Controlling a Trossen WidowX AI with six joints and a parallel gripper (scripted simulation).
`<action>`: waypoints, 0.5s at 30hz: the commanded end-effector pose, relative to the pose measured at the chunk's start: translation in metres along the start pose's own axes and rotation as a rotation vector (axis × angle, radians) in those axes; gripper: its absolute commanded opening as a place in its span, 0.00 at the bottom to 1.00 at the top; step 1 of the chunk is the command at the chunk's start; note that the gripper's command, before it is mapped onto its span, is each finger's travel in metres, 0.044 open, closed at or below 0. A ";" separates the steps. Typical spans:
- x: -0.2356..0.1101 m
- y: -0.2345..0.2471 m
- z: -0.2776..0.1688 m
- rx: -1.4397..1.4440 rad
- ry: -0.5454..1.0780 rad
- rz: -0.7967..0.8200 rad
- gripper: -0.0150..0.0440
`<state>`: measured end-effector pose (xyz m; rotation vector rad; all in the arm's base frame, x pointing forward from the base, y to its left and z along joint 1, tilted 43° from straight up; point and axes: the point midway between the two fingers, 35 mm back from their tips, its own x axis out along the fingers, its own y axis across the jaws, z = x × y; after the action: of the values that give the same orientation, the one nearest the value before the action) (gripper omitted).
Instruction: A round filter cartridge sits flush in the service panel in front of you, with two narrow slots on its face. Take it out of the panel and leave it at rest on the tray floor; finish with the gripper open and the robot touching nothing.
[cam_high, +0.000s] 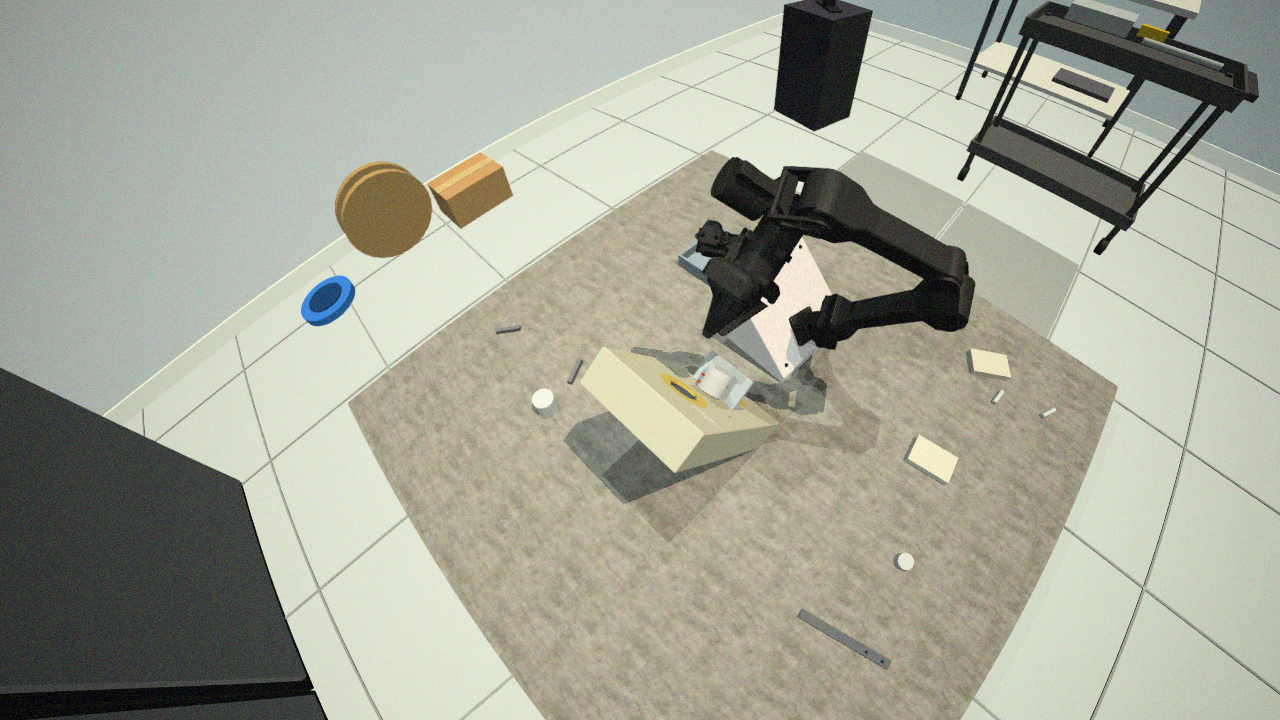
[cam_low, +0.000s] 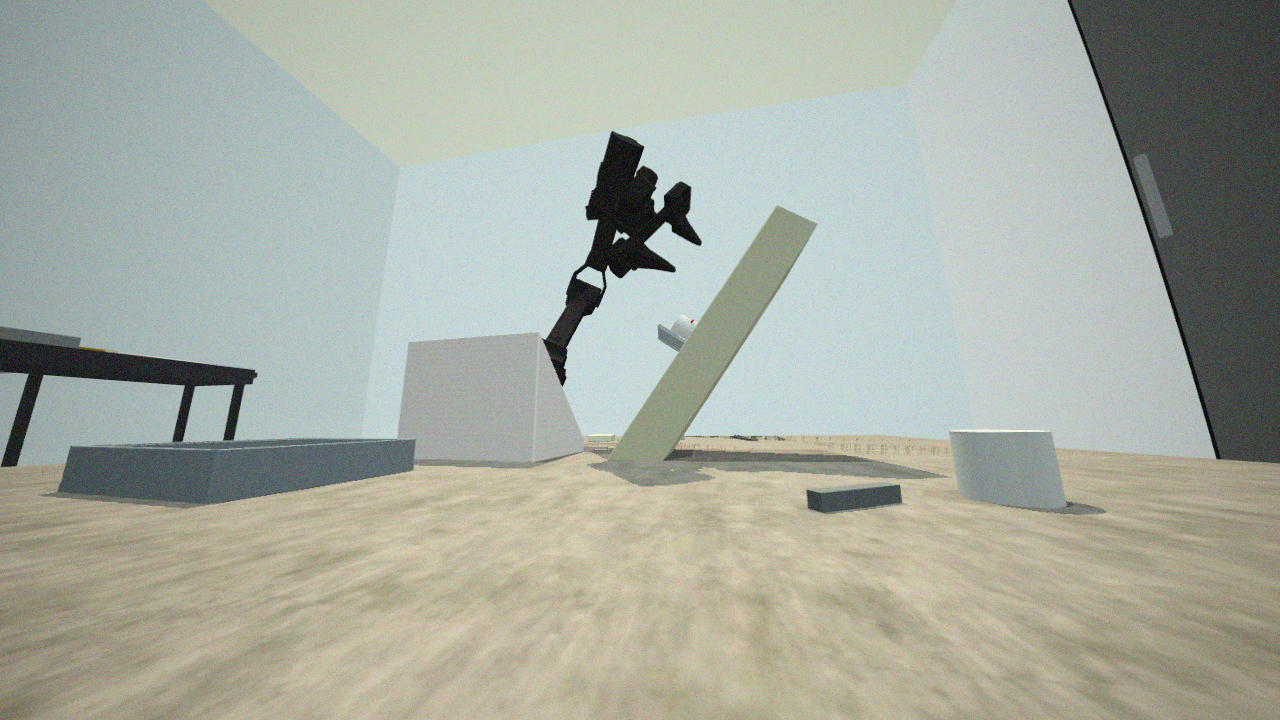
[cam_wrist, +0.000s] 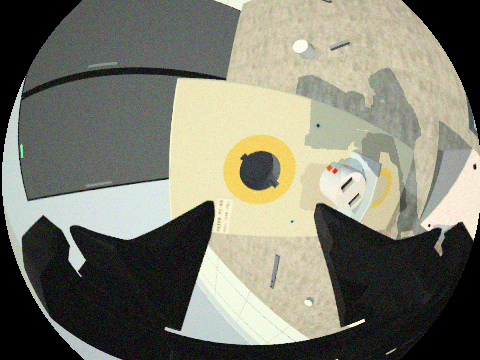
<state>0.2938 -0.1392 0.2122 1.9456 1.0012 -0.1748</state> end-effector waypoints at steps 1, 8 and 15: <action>0.020 -0.046 -0.006 -0.724 0.090 -0.156 0.77; 0.025 -0.062 -0.009 -1.025 0.163 -0.194 0.77; 0.029 -0.076 -0.013 -1.332 0.246 -0.207 0.77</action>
<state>0.2800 -0.1182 0.1851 1.3111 1.0555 0.1297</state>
